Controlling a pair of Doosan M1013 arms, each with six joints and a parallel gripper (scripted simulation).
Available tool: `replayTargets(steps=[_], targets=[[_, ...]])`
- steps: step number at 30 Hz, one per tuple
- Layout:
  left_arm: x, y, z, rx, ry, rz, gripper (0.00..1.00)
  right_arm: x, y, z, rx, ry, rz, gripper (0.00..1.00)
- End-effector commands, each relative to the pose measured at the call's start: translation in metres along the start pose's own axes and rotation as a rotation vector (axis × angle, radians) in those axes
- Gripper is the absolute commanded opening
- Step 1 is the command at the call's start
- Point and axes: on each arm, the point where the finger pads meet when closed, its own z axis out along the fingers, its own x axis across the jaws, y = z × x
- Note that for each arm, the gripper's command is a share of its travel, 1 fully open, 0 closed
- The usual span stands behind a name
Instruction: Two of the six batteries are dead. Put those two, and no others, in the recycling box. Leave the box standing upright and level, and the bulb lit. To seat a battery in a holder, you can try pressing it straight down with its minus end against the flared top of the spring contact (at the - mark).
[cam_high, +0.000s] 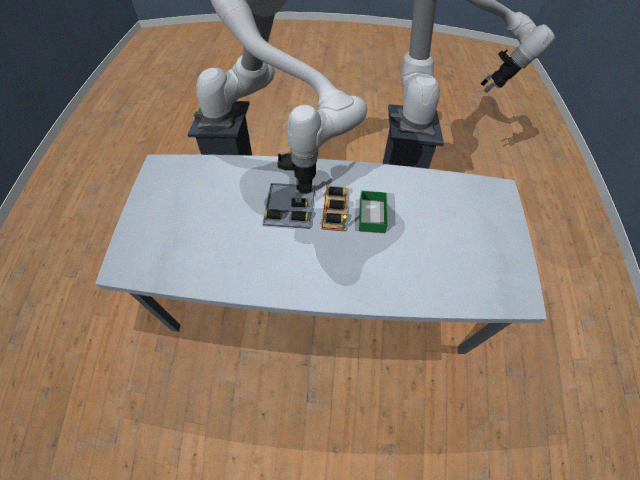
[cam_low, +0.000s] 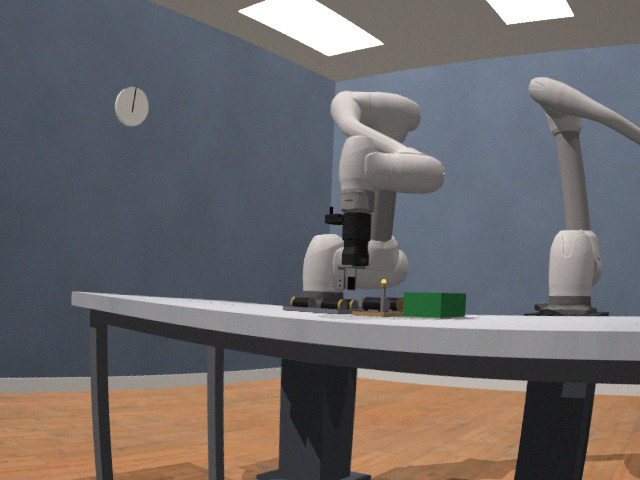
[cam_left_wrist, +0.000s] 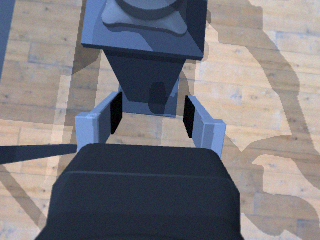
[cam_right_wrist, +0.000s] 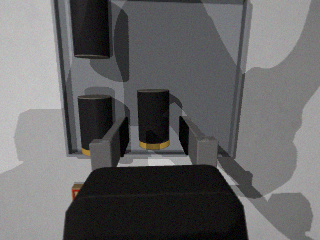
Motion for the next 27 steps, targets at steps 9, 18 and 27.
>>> replayTargets(steps=[9, 18, 27], targets=[[0.0, 0.0, -0.001, -0.001, 0.001, 0.0, 1.0, -0.001, 0.001, 0.001, -0.002, -0.002, 0.0, 0.9], [0.0, 0.0, -0.001, -0.001, 0.001, 0.0, 1.0, -0.001, 0.001, 0.031, -0.002, -0.002, 0.0, 0.9], [0.0, 0.0, -0.001, -0.001, 0.001, 0.0, 1.0, -0.001, 0.001, 0.034, -0.002, -0.002, 0.0, 0.9]])
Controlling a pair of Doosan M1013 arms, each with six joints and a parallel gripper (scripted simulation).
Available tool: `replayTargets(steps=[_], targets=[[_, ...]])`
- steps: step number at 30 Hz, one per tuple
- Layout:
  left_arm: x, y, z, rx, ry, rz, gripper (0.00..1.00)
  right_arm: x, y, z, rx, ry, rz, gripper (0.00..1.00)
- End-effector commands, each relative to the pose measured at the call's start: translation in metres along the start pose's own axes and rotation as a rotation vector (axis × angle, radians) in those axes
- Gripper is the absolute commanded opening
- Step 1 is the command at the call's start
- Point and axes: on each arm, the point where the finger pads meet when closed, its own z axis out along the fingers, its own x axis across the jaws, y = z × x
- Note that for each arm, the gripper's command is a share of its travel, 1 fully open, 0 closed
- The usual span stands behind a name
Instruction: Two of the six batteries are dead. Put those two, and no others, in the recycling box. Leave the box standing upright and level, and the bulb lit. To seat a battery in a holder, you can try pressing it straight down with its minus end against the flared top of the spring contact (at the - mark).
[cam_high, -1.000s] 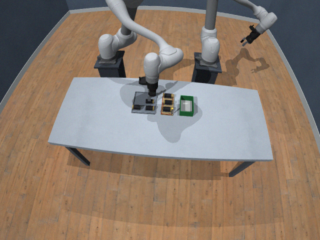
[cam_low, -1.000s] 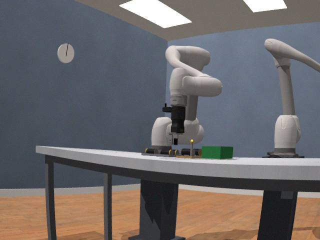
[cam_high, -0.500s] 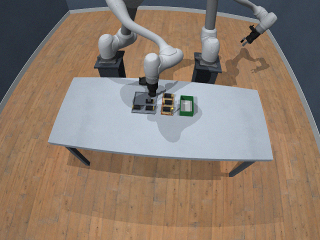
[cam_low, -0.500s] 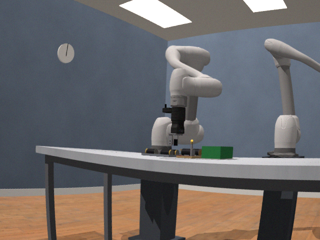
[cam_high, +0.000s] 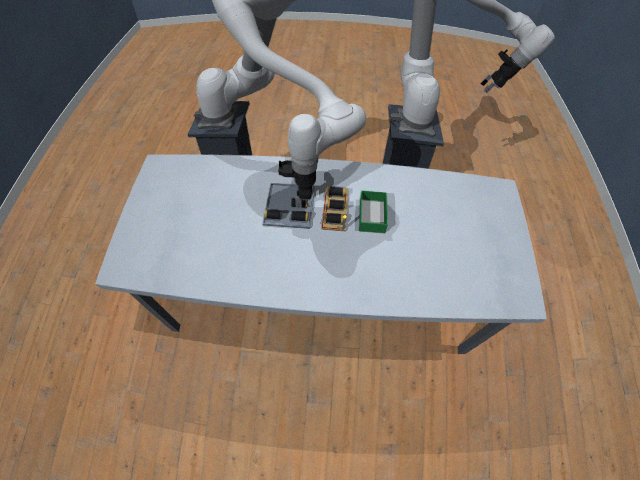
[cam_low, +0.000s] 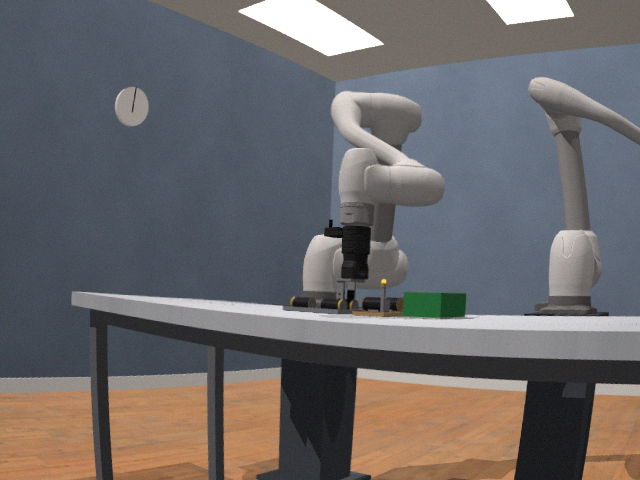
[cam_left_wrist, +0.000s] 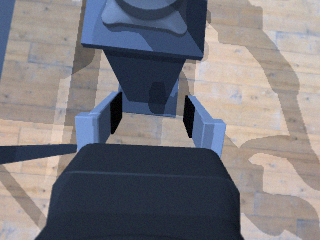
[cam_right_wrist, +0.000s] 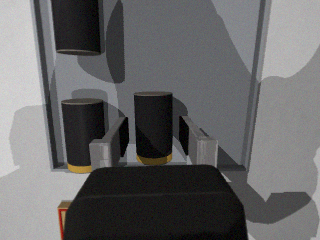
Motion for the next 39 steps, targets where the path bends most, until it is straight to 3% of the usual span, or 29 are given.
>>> replayTargets(steps=[1, 17, 18, 39], targets=[[0.0002, 0.0001, -0.0007, -0.001, 0.001, 0.0, 1.0, -0.0006, 0.0008, -0.0006, -0.002, -0.002, 0.0, 0.9], [0.0002, 0.0001, -0.0007, -0.001, 0.001, 0.0, 1.0, -0.0006, 0.0008, 0.0081, -0.002, -0.002, 0.0, 0.9], [0.0002, 0.0001, -0.0007, -0.001, 0.001, 0.0, 1.0, -0.0006, 0.0008, 0.0081, -0.002, -0.002, 0.0, 0.57], [0.0002, 0.0001, -0.0007, -0.001, 0.001, 0.0, 1.0, -0.0006, 0.0008, 0.0081, -0.002, -0.002, 0.0, 0.57]])
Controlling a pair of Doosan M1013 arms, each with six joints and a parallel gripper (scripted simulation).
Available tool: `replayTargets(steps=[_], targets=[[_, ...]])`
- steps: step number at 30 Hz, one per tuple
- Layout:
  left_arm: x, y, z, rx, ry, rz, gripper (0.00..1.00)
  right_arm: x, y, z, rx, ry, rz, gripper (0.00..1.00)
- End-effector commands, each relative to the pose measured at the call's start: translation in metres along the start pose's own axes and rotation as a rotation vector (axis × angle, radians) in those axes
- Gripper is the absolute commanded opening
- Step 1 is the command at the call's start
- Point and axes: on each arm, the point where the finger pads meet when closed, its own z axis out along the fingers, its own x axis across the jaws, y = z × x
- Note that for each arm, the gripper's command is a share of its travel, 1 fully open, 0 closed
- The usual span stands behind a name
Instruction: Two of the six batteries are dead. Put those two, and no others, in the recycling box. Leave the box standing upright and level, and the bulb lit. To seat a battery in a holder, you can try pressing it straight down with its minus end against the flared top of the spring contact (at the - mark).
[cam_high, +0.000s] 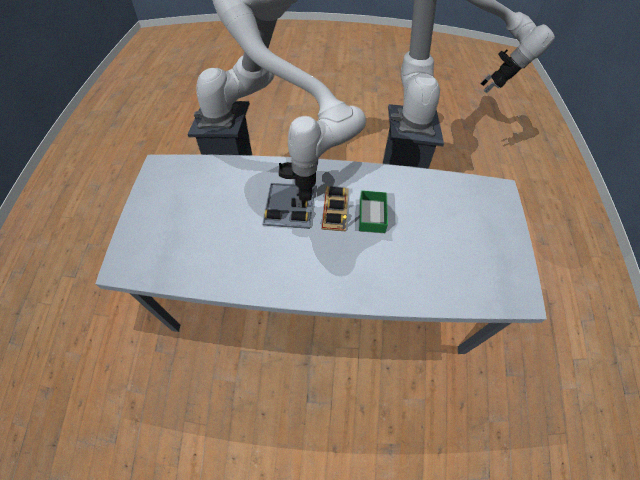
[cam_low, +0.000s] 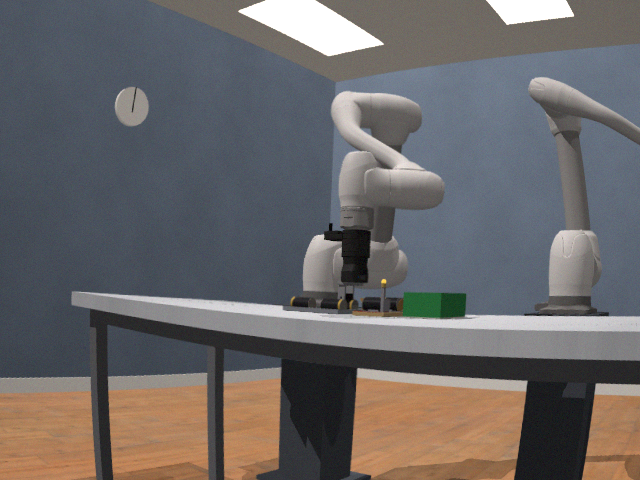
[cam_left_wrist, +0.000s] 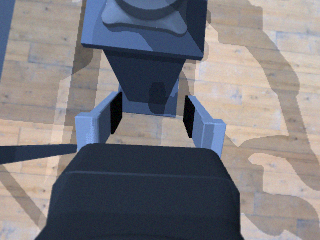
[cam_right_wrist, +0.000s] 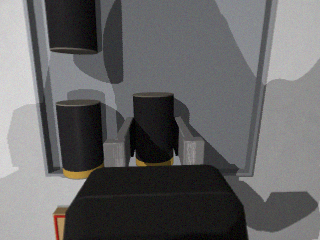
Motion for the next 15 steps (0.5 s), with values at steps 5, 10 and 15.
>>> replayTargets(steps=[5, 10, 15], targets=[[0.0, 0.0, -0.001, -0.001, 0.001, 0.0, 1.0, -0.001, 0.001, -0.001, -0.002, -0.002, 0.0, 0.57], [0.0, 0.0, -0.001, -0.001, 0.001, 0.0, 1.0, -0.001, 0.001, -0.003, -0.002, -0.002, 0.0, 0.57], [0.0, 0.0, -0.001, -0.001, 0.001, 0.0, 1.0, -0.001, 0.001, -0.012, -0.002, -0.002, 0.0, 0.57]])
